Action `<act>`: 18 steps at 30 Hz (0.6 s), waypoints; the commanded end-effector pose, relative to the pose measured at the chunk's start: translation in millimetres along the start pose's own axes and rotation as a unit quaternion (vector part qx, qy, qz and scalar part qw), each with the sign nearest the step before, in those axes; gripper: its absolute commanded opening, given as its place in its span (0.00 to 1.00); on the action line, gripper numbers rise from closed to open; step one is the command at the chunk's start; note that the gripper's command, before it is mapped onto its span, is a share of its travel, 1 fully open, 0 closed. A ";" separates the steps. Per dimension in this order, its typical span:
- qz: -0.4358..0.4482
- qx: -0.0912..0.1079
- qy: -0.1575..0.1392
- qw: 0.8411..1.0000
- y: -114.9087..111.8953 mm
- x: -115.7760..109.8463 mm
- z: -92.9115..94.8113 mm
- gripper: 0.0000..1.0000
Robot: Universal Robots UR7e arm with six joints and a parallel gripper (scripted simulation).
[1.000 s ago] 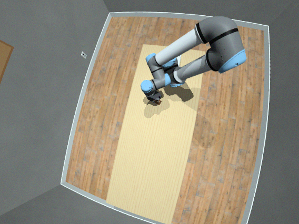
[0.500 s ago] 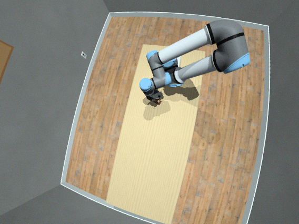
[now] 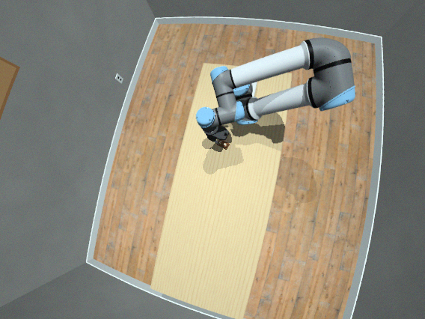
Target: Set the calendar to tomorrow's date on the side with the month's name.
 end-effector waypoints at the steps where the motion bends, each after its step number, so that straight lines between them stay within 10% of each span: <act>1: 0.000 -0.001 0.003 1.000 -0.8 -0.6 -7.2 0.87; 18: 0.000 -0.001 0.003 1.000 -0.8 -0.6 -7.6 1.00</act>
Point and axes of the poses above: the point where the finger pads meet when closed, its own z axis out along the fingers, its own y axis across the jaws, x = y × z, the point moved 1 cm from there along -z, back along the fingers, and after that the axes turned 15 degrees about z, right-handed, at the moved point
